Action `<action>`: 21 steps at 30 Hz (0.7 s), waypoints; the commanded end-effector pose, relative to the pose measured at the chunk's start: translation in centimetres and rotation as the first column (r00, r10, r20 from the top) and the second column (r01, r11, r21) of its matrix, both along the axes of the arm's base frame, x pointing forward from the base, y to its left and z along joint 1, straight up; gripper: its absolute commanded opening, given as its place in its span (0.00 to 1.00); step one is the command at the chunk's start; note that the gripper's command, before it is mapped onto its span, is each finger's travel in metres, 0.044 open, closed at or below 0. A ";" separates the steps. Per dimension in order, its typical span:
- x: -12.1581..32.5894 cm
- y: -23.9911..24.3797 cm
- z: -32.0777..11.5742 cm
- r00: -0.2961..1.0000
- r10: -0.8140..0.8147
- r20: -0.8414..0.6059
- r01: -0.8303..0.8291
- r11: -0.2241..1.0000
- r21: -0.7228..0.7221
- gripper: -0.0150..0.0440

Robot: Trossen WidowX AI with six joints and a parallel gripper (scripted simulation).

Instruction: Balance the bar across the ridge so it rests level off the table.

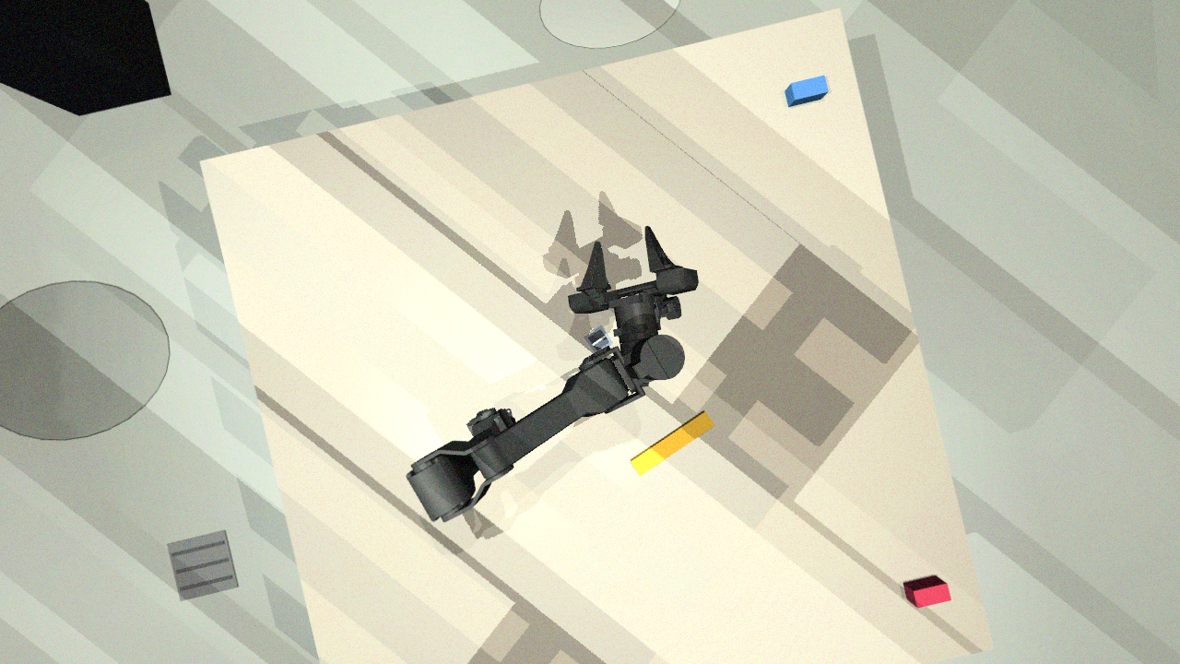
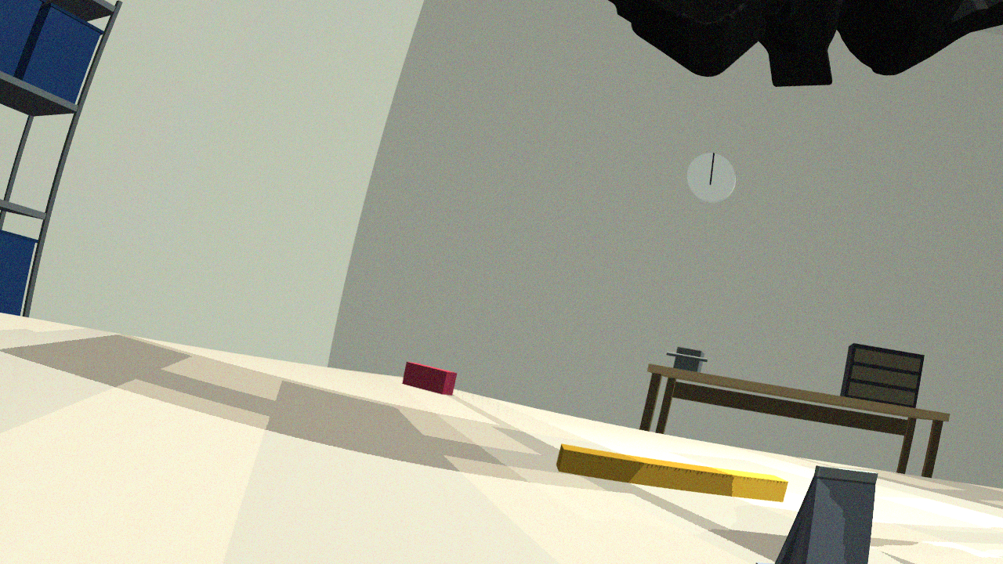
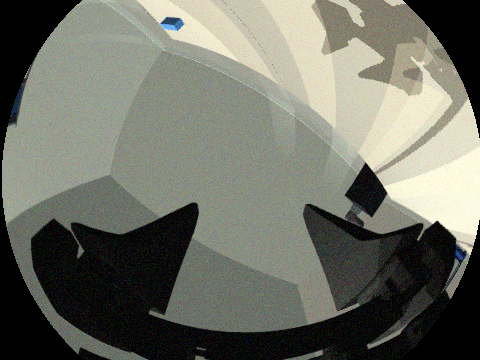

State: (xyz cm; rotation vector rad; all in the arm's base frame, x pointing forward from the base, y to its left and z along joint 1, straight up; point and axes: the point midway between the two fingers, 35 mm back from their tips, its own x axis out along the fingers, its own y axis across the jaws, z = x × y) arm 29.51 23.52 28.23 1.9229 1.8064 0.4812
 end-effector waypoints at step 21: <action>6.4 -4.7 -3.3 0.917 -0.202 0.345 0.281 0.939 -0.199 0.79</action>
